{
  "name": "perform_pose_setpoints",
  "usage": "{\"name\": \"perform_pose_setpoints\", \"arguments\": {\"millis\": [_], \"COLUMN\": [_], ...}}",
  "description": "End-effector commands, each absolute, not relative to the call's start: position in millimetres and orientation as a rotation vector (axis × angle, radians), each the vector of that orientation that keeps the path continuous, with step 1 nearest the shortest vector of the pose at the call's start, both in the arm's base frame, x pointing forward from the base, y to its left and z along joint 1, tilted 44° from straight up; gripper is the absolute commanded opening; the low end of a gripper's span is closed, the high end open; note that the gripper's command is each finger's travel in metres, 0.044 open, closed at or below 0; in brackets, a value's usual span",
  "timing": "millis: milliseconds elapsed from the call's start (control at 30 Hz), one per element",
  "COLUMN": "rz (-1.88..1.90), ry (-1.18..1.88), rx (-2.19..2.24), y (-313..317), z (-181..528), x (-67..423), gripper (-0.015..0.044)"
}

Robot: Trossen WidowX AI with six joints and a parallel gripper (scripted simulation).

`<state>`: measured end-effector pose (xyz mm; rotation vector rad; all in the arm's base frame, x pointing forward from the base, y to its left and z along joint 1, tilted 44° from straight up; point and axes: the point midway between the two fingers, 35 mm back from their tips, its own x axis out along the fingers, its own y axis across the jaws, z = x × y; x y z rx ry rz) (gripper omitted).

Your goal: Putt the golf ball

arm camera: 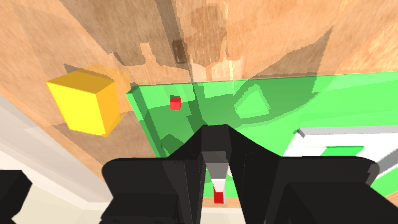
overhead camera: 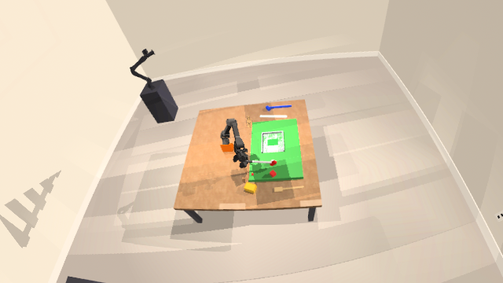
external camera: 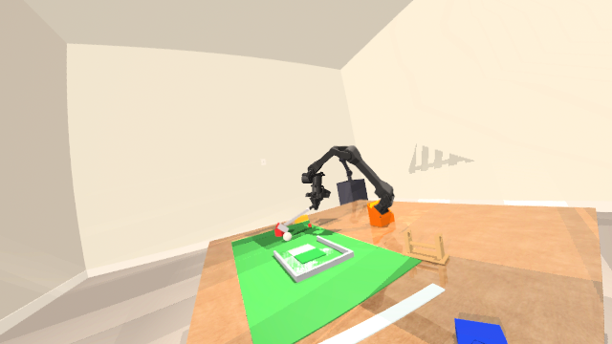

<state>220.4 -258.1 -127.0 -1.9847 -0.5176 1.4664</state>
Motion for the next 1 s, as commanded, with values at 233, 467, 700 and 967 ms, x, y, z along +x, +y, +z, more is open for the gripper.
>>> {"name": "perform_pose_setpoints", "arguments": {"millis": [233,467,700,967], "rz": [1.452,1.452,1.465,1.464], "ry": [-0.511,-0.511,-0.517,-0.517], "rx": [-1.985,-1.985,-1.987,-1.987], "y": [-247.0,-239.2,-239.8,-240.9], "z": [-139.7,-147.8,-146.7,-148.0], "x": [222.9,223.6,222.7,222.8], "gripper": [0.0,0.0,0.0,0.0]}}
